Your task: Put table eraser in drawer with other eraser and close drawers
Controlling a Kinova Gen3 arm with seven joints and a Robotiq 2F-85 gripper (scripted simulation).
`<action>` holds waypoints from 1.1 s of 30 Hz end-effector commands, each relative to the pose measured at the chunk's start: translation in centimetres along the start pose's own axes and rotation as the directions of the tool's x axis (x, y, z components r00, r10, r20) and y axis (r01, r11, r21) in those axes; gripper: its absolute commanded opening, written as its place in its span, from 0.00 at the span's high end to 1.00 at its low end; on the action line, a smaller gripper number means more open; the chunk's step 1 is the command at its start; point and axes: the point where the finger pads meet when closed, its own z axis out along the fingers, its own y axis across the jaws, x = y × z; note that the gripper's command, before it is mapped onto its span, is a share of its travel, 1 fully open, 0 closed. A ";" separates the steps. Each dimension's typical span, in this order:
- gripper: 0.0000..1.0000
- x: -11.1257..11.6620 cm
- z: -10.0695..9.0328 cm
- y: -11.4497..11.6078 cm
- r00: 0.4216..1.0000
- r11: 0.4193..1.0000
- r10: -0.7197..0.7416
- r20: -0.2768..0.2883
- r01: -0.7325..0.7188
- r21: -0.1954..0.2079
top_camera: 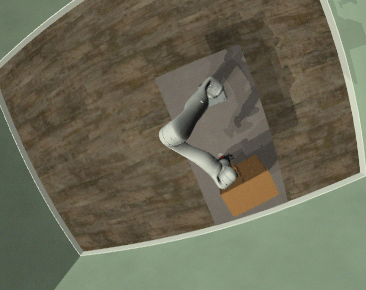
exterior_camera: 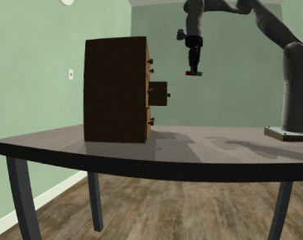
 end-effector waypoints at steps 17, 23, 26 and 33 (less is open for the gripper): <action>0.81 -0.4 0.0 0.3 0.982 1.000 0.006 -0.189 -0.007 -0.004; 0.81 -0.5 0.1 0.3 0.959 1.000 0.005 -0.283 -0.006 -0.005; 0.81 -0.6 0.1 0.3 0.939 1.000 0.005 -0.343 -0.007 -0.005; 0.81 -0.7 0.2 0.4 0.876 1.000 0.004 -0.482 -0.007 -0.006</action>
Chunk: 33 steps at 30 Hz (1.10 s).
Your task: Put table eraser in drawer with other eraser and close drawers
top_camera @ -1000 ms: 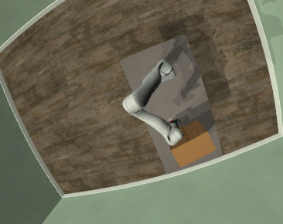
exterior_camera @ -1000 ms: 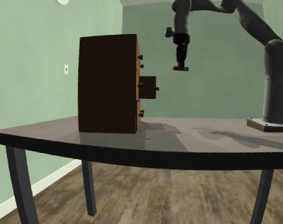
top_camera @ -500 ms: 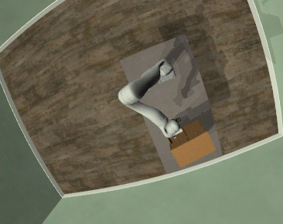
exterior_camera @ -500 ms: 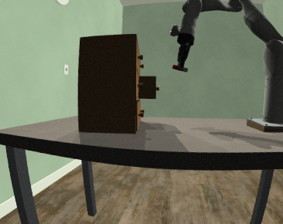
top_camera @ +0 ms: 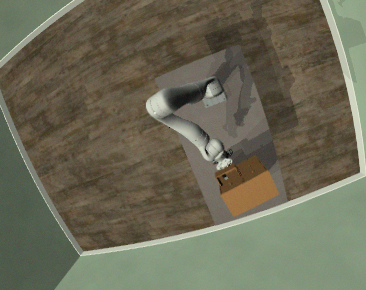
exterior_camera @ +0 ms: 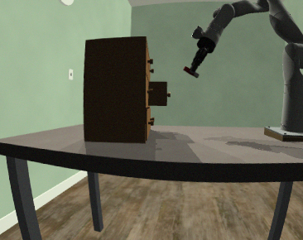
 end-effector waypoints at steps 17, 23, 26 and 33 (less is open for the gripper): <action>0.81 -1.9 -0.3 1.3 0.960 0.999 0.025 -0.280 -0.031 -0.017; 0.81 -1.9 -0.4 1.3 0.944 0.999 0.024 -0.328 -0.031 -0.017; 0.81 -2.0 -0.6 1.3 0.932 0.999 0.023 -0.362 -0.032 -0.020; 0.81 -1.8 -0.6 1.1 0.902 1.000 0.017 -0.431 -0.021 -0.005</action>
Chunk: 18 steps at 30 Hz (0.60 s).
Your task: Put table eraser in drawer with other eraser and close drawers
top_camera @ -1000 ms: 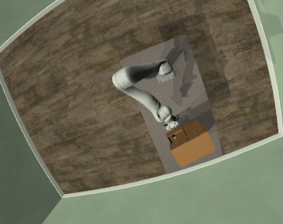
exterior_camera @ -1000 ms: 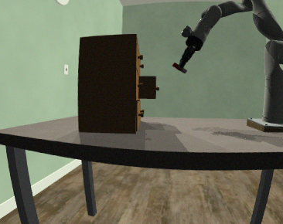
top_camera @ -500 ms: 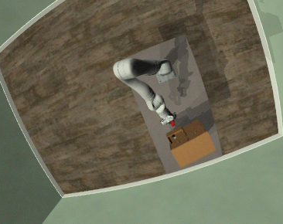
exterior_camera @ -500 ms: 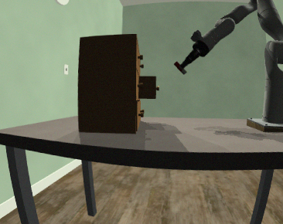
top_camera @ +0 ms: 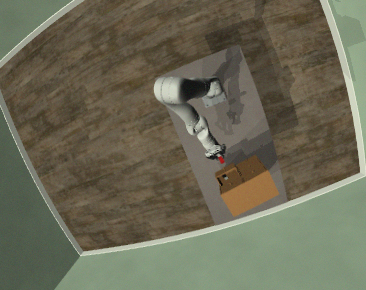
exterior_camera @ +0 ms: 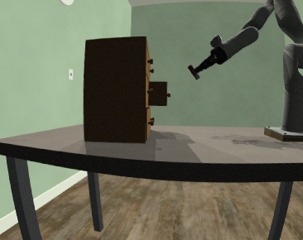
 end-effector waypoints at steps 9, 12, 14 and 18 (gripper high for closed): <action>0.81 -0.3 0.3 -0.6 0.998 1.000 -0.006 -0.058 0.007 0.019; 0.81 -0.3 0.3 -0.5 0.997 1.000 -0.007 -0.070 0.008 0.017; 0.81 -0.3 0.3 -0.5 0.997 1.000 -0.007 -0.076 0.009 0.016; 0.81 -0.3 0.3 -0.4 0.996 1.000 -0.008 -0.084 0.009 0.014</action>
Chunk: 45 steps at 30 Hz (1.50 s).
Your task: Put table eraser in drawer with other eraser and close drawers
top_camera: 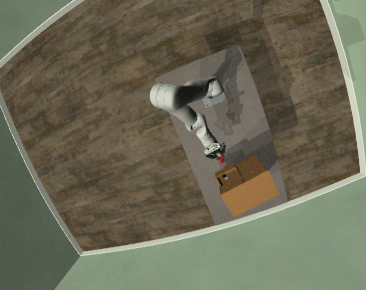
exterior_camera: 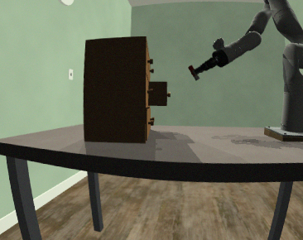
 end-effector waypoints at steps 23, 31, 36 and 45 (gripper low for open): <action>0.81 0.2 0.6 -0.2 1.000 1.000 0.009 -0.008 -0.009 0.014; 0.81 0.9 1.7 -0.2 1.000 1.000 0.013 -0.007 -0.013 0.016; 0.81 1.2 2.3 -0.2 1.000 1.000 0.013 -0.009 -0.013 0.013; 0.81 2.1 3.7 -0.2 1.000 1.000 0.011 -0.020 -0.012 -0.011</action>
